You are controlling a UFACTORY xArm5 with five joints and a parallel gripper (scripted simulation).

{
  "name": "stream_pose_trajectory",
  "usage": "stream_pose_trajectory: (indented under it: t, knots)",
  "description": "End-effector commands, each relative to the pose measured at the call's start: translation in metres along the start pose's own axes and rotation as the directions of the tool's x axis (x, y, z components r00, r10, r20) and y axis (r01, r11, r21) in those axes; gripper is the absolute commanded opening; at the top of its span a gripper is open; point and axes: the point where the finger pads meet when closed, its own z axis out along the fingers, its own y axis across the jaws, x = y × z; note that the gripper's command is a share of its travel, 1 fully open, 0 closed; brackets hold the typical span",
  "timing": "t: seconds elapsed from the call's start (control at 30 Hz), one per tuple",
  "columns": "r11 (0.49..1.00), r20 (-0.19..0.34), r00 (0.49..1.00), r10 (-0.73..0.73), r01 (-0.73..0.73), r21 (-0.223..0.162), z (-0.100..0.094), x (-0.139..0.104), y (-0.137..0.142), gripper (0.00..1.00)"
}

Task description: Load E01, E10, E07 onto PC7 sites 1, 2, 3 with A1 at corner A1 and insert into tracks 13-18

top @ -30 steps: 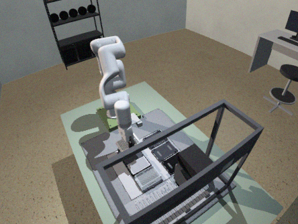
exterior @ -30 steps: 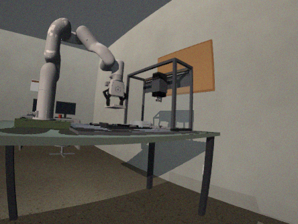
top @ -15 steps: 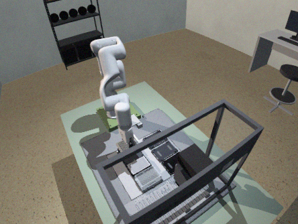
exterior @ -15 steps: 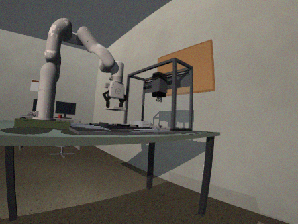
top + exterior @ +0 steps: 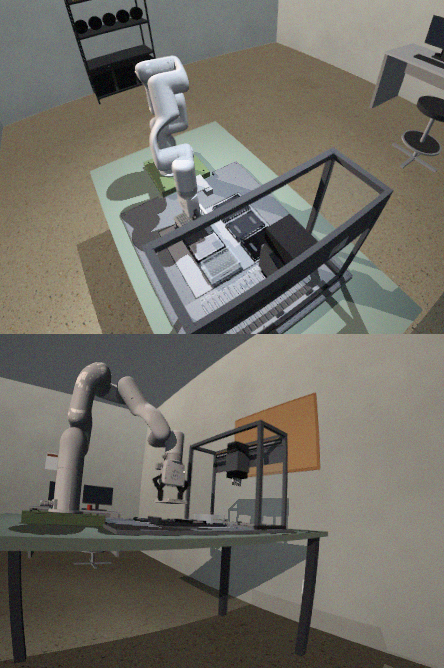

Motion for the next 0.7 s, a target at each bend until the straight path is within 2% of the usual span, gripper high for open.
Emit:
stream_pose_trajectory:
  t: [0.0, 0.67]
  knots:
    - [1.0, -0.019, 1.0, 0.0, 0.0, -0.007, 0.005, 0.0, 0.001, 0.0]
    - [1.0, -0.019, 1.0, 0.0, 0.0, -0.007, 0.035, 0.0, 0.001, 0.0]
